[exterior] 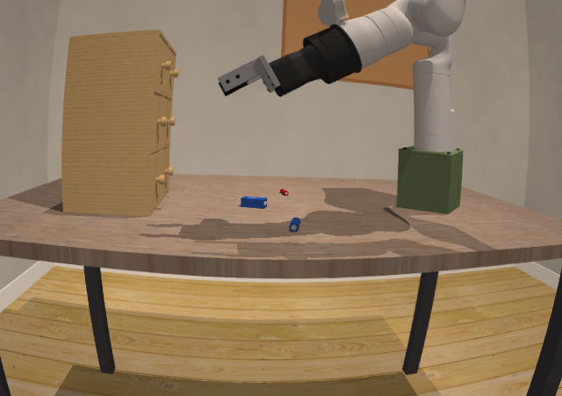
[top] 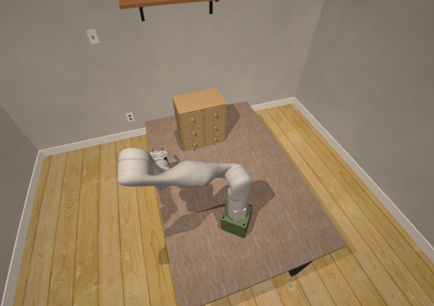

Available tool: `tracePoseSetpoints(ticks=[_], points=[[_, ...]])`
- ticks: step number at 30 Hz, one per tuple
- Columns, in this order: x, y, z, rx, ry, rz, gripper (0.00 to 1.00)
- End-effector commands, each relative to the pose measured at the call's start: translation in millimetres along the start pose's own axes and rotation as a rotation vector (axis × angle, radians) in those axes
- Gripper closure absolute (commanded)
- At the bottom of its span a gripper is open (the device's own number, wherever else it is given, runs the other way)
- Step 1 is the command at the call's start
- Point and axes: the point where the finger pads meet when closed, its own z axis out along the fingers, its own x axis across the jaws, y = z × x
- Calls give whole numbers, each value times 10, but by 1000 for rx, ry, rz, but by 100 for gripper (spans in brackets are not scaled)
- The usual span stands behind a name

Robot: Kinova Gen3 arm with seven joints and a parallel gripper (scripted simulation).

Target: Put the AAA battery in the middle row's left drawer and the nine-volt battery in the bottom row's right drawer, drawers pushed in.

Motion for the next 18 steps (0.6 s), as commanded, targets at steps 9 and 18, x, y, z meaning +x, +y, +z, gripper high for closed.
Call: tracePoseSetpoints(ticks=[9, 18], points=[[63, 127, 178, 166, 11, -33, 0], [61, 157, 248, 256, 9, -34, 0]])
